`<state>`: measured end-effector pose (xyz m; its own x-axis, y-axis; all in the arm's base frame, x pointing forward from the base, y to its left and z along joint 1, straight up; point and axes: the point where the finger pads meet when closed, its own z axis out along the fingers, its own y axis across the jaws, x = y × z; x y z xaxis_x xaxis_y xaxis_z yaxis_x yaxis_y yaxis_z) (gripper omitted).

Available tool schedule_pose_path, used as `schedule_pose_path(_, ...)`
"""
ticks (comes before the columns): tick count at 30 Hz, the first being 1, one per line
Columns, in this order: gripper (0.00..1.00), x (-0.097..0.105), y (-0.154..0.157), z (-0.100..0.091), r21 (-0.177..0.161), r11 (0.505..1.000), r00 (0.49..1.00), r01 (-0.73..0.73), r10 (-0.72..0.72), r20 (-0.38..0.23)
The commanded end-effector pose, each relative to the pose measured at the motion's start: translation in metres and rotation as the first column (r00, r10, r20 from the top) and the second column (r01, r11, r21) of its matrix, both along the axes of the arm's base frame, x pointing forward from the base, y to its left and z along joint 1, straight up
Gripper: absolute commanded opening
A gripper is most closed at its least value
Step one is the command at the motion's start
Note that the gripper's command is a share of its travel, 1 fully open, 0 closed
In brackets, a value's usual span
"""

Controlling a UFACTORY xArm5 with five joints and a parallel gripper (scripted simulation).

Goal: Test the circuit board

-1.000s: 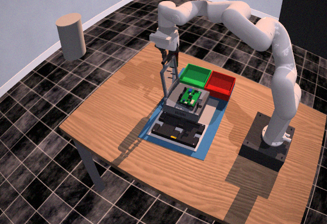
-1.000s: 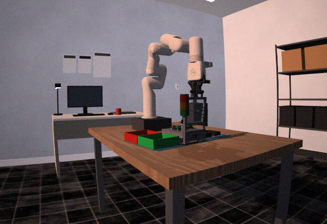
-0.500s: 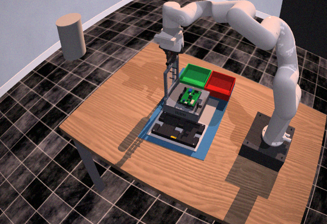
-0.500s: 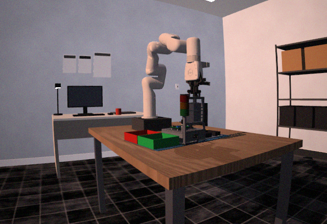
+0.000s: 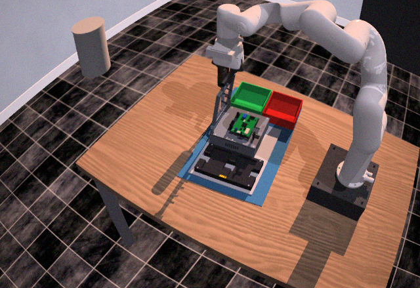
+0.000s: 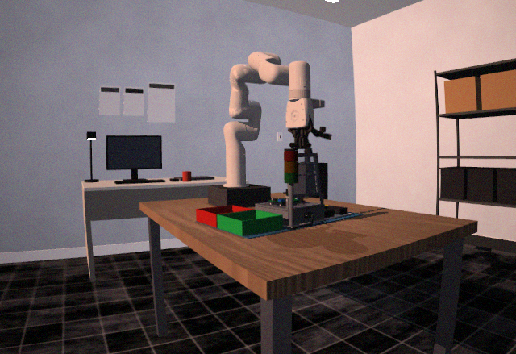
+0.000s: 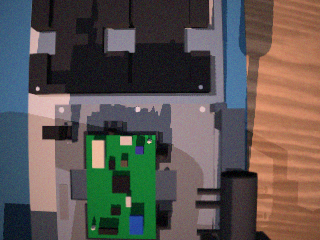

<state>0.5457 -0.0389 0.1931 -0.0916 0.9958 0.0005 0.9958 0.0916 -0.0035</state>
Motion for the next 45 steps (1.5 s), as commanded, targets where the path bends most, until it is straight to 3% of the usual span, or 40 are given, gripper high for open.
schedule_pose_path(1,0.00,-0.010,-0.001,0.001,0.000,1.000,1.000,0.000,0.000,0.007)
schedule_pose_path(22,0.00,-0.058,-0.006,-0.016,-0.001,1.000,1.000,0.000,0.000,0.007)
schedule_pose_path(45,0.00,-0.115,-0.011,-0.061,-0.001,1.000,1.000,0.000,0.000,0.007)
